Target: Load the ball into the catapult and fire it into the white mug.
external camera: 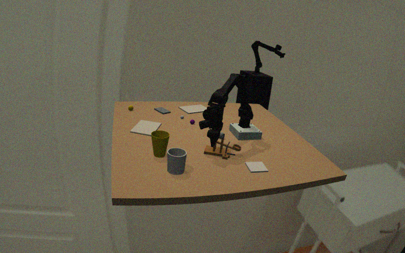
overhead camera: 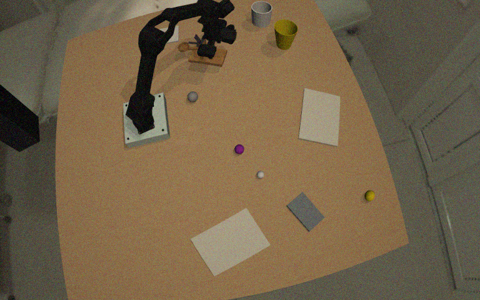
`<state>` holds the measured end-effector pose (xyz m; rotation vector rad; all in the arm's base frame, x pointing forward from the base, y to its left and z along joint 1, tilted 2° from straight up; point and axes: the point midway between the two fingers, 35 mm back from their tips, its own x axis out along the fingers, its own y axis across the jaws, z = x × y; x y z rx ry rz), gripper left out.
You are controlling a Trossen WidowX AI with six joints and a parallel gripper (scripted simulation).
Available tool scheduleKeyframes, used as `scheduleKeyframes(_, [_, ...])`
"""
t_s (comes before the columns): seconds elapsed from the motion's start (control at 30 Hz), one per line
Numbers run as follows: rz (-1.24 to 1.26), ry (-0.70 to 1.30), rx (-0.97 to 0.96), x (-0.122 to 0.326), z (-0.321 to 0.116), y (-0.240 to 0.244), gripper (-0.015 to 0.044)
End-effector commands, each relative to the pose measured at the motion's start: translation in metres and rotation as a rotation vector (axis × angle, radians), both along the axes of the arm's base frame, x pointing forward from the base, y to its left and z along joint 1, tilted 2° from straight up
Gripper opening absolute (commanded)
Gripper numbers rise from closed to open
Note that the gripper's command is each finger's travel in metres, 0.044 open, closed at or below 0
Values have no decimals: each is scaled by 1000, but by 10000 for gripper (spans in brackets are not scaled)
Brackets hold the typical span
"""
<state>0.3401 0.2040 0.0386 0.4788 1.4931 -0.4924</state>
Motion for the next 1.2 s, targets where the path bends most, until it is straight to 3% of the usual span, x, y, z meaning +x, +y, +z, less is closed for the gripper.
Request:
scheduleKeyframes(0.0, [3,9,-4,-2,-9,-1,440])
scheduleKeyframes(0.43, [3,9,-4,-2,-24,-2,440])
scheduleKeyframes(0.8, [0,3,-2,-1,-21,-1,151])
scheduleKeyframes(1.0, [0,3,-2,-1,-21,-1,111])
scheduleKeyframes(1.17, [1,6,-5,-2,26,-1,0])
